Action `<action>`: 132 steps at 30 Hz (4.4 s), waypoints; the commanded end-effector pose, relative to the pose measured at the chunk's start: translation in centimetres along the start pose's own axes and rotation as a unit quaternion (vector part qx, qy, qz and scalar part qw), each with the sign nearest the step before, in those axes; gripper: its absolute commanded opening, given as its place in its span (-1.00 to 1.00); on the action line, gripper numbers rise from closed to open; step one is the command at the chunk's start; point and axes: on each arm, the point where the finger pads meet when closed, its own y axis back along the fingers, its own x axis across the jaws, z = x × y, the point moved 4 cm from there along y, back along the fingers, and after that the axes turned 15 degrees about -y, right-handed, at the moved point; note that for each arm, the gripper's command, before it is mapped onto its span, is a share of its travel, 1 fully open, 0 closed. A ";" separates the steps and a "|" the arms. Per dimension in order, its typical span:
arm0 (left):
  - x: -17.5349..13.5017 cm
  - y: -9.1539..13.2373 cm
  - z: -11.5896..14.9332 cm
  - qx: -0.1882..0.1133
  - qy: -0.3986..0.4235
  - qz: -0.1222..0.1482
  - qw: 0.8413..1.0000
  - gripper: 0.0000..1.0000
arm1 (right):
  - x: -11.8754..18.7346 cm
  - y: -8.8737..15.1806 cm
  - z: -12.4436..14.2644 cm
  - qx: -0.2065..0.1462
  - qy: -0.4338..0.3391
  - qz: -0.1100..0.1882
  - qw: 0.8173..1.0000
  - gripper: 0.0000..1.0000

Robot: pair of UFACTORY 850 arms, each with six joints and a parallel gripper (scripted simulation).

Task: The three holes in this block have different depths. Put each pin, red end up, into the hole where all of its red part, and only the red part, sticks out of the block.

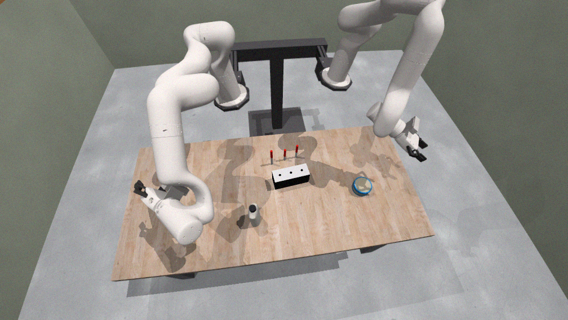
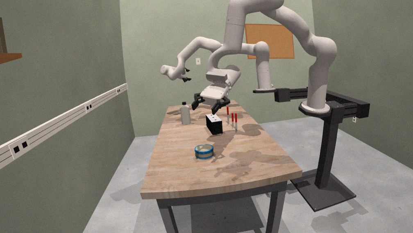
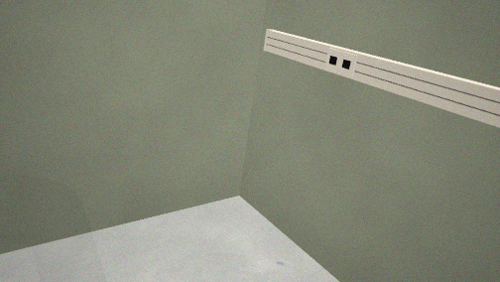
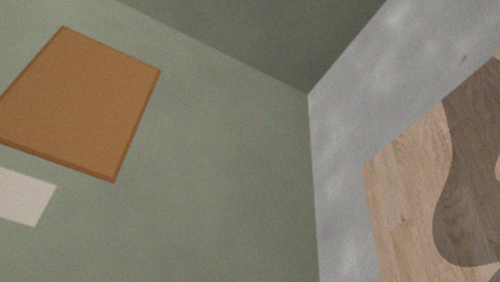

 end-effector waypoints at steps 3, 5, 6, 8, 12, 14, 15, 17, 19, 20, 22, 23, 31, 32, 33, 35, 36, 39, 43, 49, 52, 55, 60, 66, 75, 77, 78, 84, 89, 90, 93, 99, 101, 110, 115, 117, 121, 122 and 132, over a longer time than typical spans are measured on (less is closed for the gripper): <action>-1.8 0.3 -1.0 0.001 0.001 0.000 1.000 1.00 | -0.1 0.1 0.0 0.000 -0.001 0.000 1.000 1.00; -2.2 0.3 -1.1 0.001 0.001 0.000 1.000 1.00 | -0.1 0.1 0.0 0.000 -0.001 0.000 1.000 1.00; -2.2 0.3 -1.1 0.001 0.001 0.000 1.000 1.00 | -0.1 0.1 0.0 0.000 -0.001 0.000 1.000 1.00; -2.9 0.4 -1.4 0.001 0.001 0.001 1.000 1.00 | -0.1 0.1 0.0 0.000 -0.001 0.000 1.000 1.00; -4.3 0.6 -2.0 0.001 0.001 0.001 1.000 1.00 | -0.1 0.1 0.0 0.000 -0.001 0.000 1.000 1.00; -5.1 0.7 -2.4 0.001 0.001 0.001 1.000 1.00 | -0.1 0.1 0.0 0.000 -0.001 0.000 1.000 1.00; -5.4 0.8 -2.5 0.001 0.001 0.001 1.000 1.00 | -0.1 0.1 0.0 0.000 -0.001 0.000 1.000 1.00; -6.1 0.9 -2.8 0.001 0.001 0.001 1.000 1.00 | -0.1 0.1 0.0 0.000 -0.001 0.000 1.000 1.00; -6.5 1.0 -3.0 0.001 0.001 0.001 1.000 1.00 | -0.1 0.1 0.0 0.000 -0.001 0.000 1.000 1.00; -6.5 1.0 -3.0 0.001 0.001 0.001 1.000 1.00 | -0.1 0.1 0.0 0.000 -0.001 0.000 1.000 1.00; -6.5 1.0 -3.0 0.001 0.001 0.001 1.000 1.00 | -0.1 0.1 0.0 0.000 -0.001 0.000 1.000 1.00; -6.5 1.0 -3.0 0.001 0.001 0.001 1.000 1.00 | -0.1 0.1 0.0 0.000 -0.001 0.000 1.000 1.00; -6.6 0.9 -3.1 0.001 0.001 0.001 1.000 1.00 | -0.1 0.3 -0.1 -0.001 -0.023 0.014 1.000 1.00; -6.6 0.9 -3.1 0.001 0.001 0.001 1.000 1.00 | -0.1 0.3 -0.1 -0.002 -0.029 0.018 0.999 1.00; -6.6 0.9 -3.1 0.001 0.001 0.001 1.000 1.00 | -0.1 0.4 -0.2 -0.002 -0.036 0.022 0.999 1.00; -6.6 0.9 -3.1 0.001 0.001 0.001 1.000 1.00 | -0.2 0.5 -0.3 -0.002 -0.050 0.031 0.998 1.00; -6.6 0.9 -3.1 0.001 0.001 0.001 1.000 1.00 | -0.2 0.5 -0.3 -0.002 -0.057 0.036 0.998 1.00; -6.6 0.9 -3.1 0.001 0.001 0.001 1.000 1.00 | -0.2 0.6 -0.4 -0.001 -0.071 0.045 0.996 1.00; -6.6 0.9 -3.1 0.001 0.001 0.001 1.000 1.00 | -0.3 0.9 -0.6 -0.001 -0.092 0.058 0.994 1.00; -6.6 0.9 -3.1 0.001 0.001 0.001 1.000 1.00 | -0.4 1.3 -1.0 0.004 -0.134 0.085 0.987 1.00; -6.6 0.9 -3.1 0.001 0.001 0.001 1.000 1.00 | -0.4 1.5 -1.2 0.008 -0.156 0.098 0.983 1.00; -6.6 0.9 -3.1 0.001 0.001 0.001 1.000 1.00 | -0.4 1.7 -1.4 0.012 -0.177 0.111 0.978 1.00; -6.6 0.9 -3.1 0.001 0.001 0.001 1.000 1.00 | -0.4 1.8 -1.8 0.017 -0.199 0.123 0.972 1.00; -6.6 0.9 -3.1 0.001 0.001 0.001 1.000 1.00 | -0.5 2.3 -2.3 0.029 -0.241 0.148 0.959 1.00; -6.6 0.9 -3.1 0.001 0.001 0.001 1.000 1.00 | -0.6 2.8 -3.0 0.046 -0.290 0.177 0.939 1.00; -6.6 0.9 -3.1 0.001 0.001 0.001 1.000 1.00 | -0.6 3.0 -3.2 0.051 -0.304 0.185 0.933 1.00; -6.6 0.9 -3.1 0.001 0.001 0.001 1.000 1.00 | -0.6 3.1 -3.3 0.054 -0.311 0.188 0.930 1.00; -6.6 0.9 -3.1 0.001 0.001 0.001 1.000 1.00 | -0.7 3.6 -4.0 0.073 -0.353 0.210 0.909 1.00; -6.6 0.9 -3.1 0.001 0.001 0.001 1.000 1.00 | -0.8 4.0 -4.6 0.091 -0.386 0.227 0.889 1.00; -6.6 0.9 -3.1 0.001 0.001 0.001 1.000 1.00 | -0.8 4.0 -4.6 0.091 -0.386 0.227 0.889 1.00; -6.6 0.9 -3.1 0.001 0.001 0.001 1.000 1.00 | -0.9 4.1 -4.9 0.100 -0.400 0.233 0.881 1.00; -6.6 0.9 -3.1 0.001 0.001 0.001 1.000 1.00 | -1.0 4.6 -5.7 0.124 -0.439 0.250 0.854 1.00; -6.6 0.9 -3.1 0.001 0.001 0.001 1.000 1.00 | -1.0 4.8 -6.0 0.133 -0.452 0.255 0.845 1.00; -6.6 0.9 -3.1 0.001 0.001 0.001 1.000 1.00 | -1.2 5.5 -7.0 0.163 -0.495 0.272 0.809 1.00; -6.6 0.9 -3.1 0.001 0.001 0.001 1.000 1.00 | -1.4 5.9 -7.7 0.187 -0.525 0.282 0.781 1.00; -6.6 0.9 -3.1 0.001 0.001 0.001 1.000 1.00 | -1.4 6.1 -8.0 0.197 -0.536 0.285 0.770 1.00; -6.6 0.9 -3.1 0.001 0.001 0.001 1.000 1.00 | -1.5 6.5 -8.6 0.218 -0.559 0.291 0.746 1.00; -6.6 0.9 -3.1 0.001 0.001 0.001 1.000 1.00 | -1.6 6.6 -8.8 0.223 -0.564 0.292 0.740 1.00; -6.6 0.9 -3.1 0.001 0.001 0.001 1.000 1.00 | -1.9 7.3 -10.0 0.266 -0.605 0.299 0.688 1.00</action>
